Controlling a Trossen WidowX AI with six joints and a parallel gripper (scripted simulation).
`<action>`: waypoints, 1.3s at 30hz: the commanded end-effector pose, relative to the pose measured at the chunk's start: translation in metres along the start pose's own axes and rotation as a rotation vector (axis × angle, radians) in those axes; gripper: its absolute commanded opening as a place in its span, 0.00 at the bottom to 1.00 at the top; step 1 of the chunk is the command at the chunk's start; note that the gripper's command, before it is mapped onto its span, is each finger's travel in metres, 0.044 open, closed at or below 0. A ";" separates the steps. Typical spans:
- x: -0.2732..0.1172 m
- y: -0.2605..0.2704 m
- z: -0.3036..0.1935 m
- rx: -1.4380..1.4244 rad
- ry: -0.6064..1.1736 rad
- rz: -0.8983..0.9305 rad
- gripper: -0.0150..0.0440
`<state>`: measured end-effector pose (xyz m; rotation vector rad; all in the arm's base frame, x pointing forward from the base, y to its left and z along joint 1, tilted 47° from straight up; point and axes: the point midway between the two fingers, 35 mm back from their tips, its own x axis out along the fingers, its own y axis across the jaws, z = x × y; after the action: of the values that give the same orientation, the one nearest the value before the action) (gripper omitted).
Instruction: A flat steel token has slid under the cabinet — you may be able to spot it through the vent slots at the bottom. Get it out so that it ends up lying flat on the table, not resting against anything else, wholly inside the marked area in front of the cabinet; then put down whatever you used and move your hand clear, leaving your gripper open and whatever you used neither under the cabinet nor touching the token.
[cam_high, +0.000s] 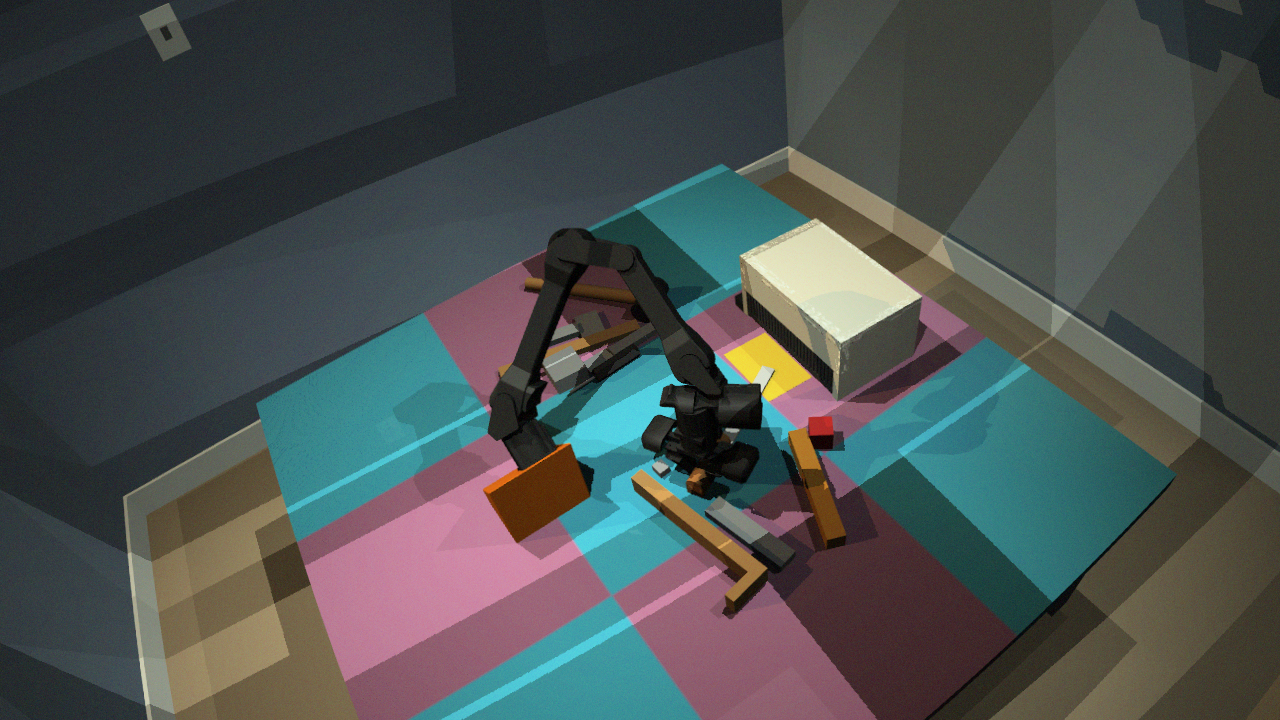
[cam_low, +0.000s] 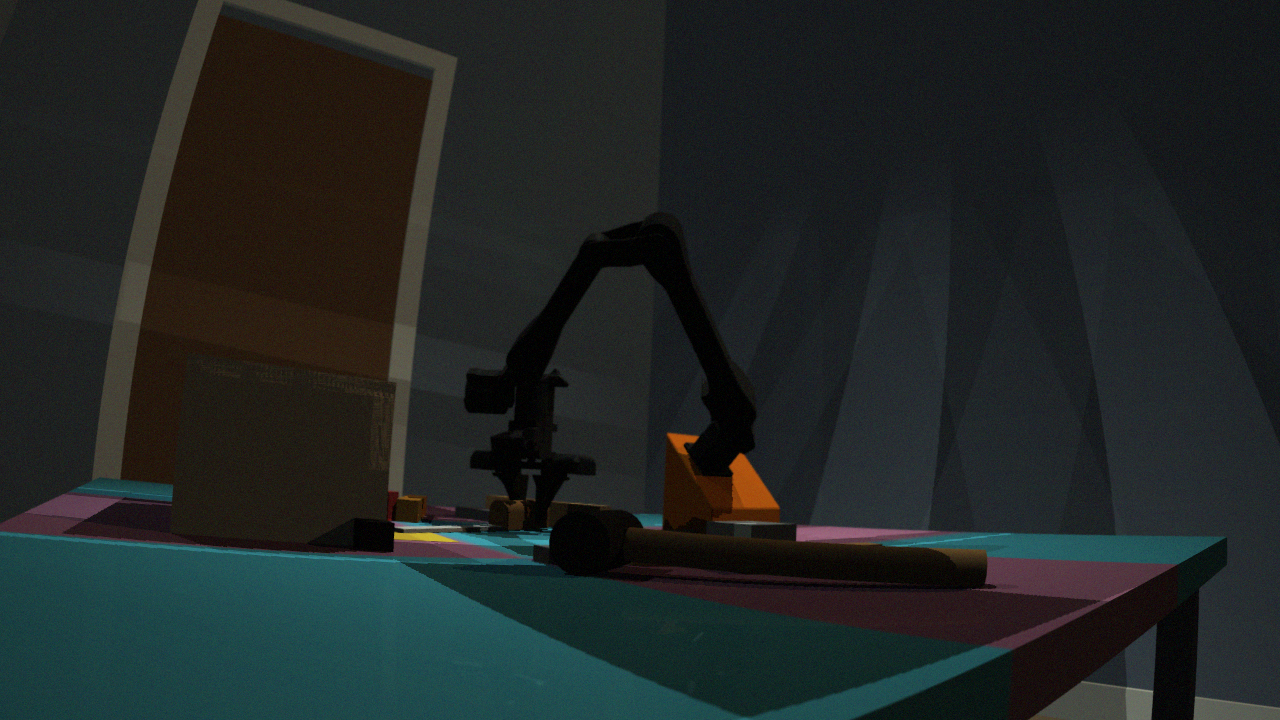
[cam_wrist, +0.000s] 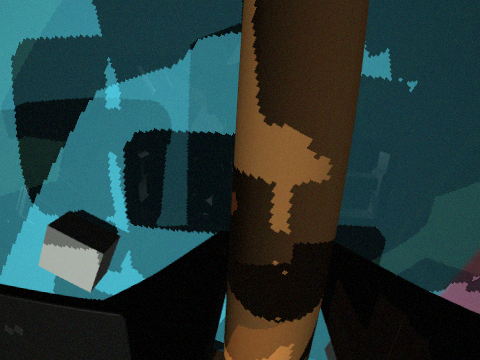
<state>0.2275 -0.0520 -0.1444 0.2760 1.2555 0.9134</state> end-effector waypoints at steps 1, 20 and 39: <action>-0.002 -0.006 -0.003 0.001 -0.002 -0.005 0.25; -0.002 -0.020 -0.013 0.014 -0.002 -0.007 0.25; -0.002 -0.020 -0.013 0.161 -0.002 -0.006 0.25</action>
<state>0.2241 -0.0689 -0.1602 0.3746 1.3184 0.8287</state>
